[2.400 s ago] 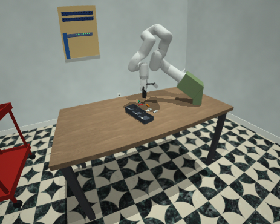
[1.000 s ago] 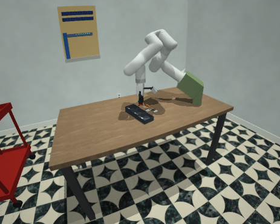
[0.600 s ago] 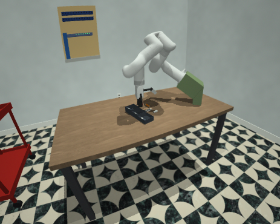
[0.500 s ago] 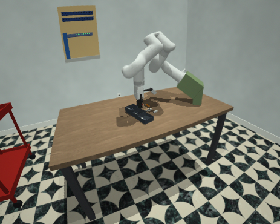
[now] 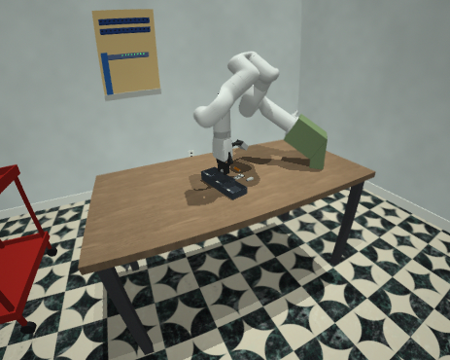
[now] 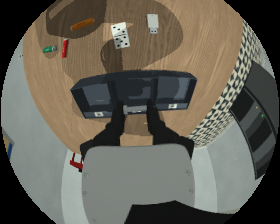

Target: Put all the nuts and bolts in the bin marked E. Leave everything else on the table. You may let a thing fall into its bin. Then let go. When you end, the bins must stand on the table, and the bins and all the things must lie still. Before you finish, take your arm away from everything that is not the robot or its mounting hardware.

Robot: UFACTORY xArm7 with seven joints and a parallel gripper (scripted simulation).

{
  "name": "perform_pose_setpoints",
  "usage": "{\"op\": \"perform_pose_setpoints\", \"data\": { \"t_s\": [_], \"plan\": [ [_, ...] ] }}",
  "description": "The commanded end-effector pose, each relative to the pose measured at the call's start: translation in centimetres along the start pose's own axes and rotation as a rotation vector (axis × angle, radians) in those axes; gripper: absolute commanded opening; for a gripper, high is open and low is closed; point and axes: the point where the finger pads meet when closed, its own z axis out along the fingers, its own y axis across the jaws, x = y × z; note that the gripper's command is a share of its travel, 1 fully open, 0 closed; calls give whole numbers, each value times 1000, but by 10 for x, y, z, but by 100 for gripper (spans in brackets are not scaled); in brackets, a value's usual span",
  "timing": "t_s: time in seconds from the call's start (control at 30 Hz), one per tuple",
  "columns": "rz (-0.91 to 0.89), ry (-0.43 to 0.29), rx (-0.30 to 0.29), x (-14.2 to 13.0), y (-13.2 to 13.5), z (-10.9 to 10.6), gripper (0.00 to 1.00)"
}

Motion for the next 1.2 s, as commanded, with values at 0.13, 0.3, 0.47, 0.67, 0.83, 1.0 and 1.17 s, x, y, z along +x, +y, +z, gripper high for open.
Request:
{"op": "perform_pose_setpoints", "data": {
  "t_s": [0.13,0.3,0.47,0.67,0.83,1.0,1.17],
  "plan": [
    [-16,-3,-3,0,0,-1,0],
    [-16,-3,-3,0,0,-1,0],
    [-16,-3,-3,0,0,7,0],
    [-16,-3,-3,0,0,19,0],
    [-16,-3,-3,0,0,25,0],
    [-16,-3,-3,0,0,35,0],
    [-16,-2,-3,0,0,45,0]
  ]
}}
